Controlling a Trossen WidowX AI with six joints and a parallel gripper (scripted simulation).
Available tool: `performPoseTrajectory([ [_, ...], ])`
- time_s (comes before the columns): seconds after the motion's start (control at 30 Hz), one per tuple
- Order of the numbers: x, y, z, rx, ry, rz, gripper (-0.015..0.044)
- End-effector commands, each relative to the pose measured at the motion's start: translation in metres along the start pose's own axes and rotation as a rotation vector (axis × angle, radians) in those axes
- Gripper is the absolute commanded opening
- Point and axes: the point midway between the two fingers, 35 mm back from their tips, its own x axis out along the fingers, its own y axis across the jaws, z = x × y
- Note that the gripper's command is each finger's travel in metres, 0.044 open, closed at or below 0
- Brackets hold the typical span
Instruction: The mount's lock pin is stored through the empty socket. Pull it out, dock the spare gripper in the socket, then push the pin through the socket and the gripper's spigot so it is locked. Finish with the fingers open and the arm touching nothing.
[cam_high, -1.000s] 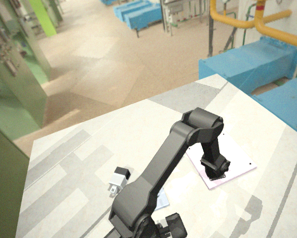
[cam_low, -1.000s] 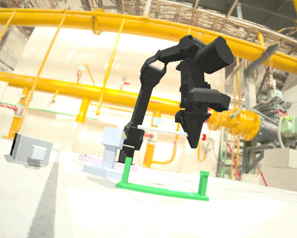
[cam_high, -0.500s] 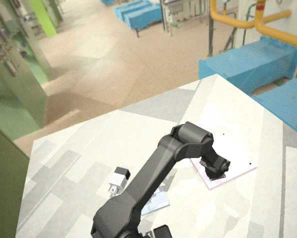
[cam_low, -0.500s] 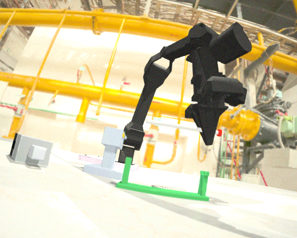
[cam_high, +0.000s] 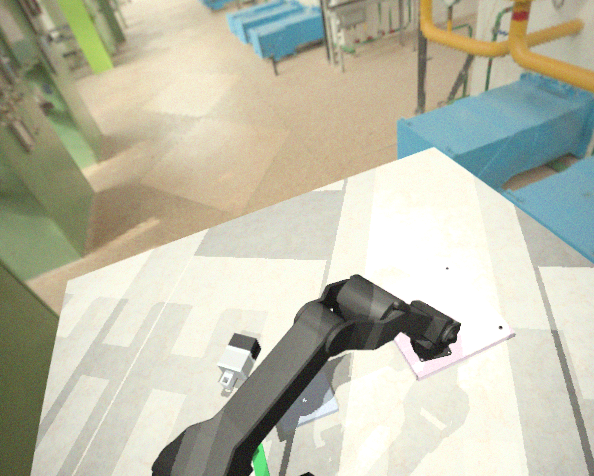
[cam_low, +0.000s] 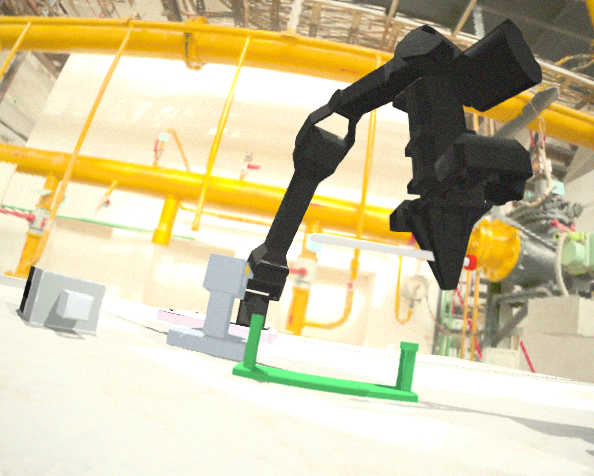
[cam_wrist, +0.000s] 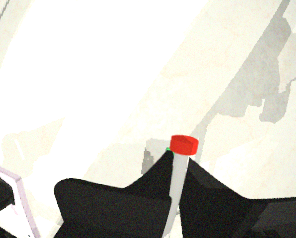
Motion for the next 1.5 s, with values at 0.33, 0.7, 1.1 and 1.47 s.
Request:
performPoseTrajectory([
  [0.33, 0.011, -0.012, 0.004, -0.007, 0.0, 0.0, 0.0],
  [0.7, 0.026, -0.013, 0.002, -0.008, -0.003, -0.006, 0.0],
  [1.1, 0.044, -0.014, 0.0, -0.009, -0.005, -0.009, 0.0],
  [1.47, 0.059, -0.014, -0.002, -0.009, -0.007, -0.014, 0.0],
])
